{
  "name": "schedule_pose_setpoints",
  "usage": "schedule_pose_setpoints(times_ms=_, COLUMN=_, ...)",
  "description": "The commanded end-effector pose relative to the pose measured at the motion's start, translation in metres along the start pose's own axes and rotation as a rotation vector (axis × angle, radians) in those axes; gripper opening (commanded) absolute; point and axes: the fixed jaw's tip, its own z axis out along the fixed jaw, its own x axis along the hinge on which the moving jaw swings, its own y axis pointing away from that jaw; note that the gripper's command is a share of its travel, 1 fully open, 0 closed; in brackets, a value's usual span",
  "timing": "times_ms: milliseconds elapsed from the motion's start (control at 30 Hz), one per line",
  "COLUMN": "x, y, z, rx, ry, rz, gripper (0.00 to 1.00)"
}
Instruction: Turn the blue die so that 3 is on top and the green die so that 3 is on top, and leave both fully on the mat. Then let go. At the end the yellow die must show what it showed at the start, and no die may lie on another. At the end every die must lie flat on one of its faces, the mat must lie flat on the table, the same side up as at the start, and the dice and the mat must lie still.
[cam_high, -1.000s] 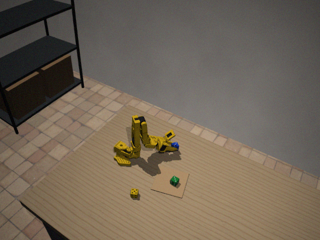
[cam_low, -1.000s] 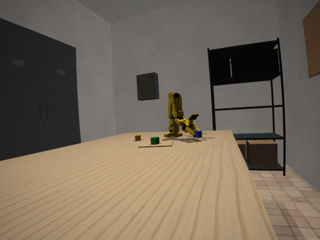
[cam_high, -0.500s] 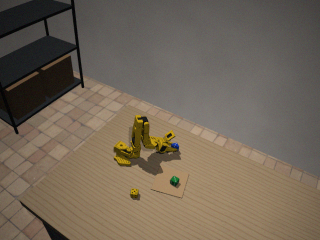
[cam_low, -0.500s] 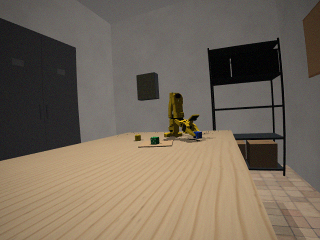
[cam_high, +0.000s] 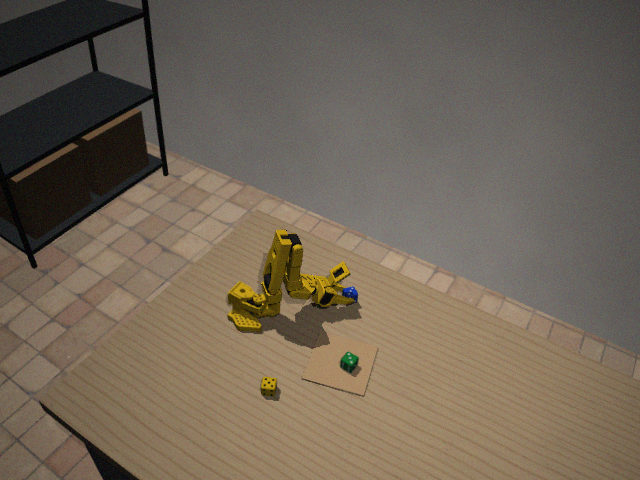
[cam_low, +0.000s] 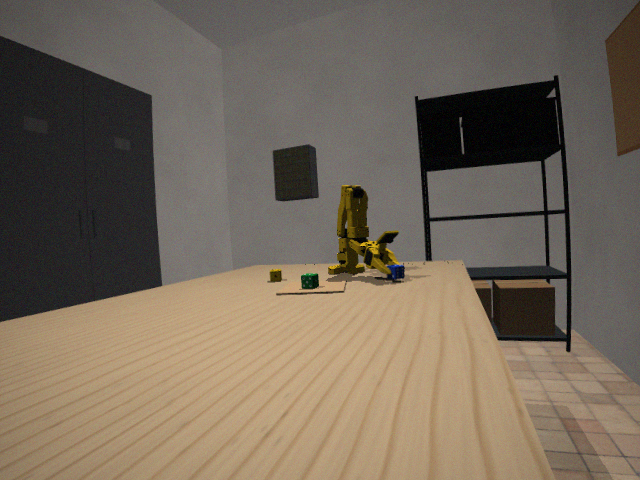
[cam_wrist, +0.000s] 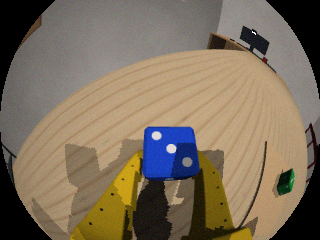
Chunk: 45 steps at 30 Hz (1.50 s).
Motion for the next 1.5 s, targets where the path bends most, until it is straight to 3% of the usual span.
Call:
schedule_pose_setpoints(times_ms=0, x=-0.0074, y=-0.0015, z=0.0029, rx=0.006, ry=-0.051, rz=-0.002, gripper=0.0)
schedule_pose_setpoints(times_ms=1467, x=-0.0016, y=-0.0015, z=0.0054, rx=0.006, ry=-0.051, rz=-0.002, gripper=0.0)
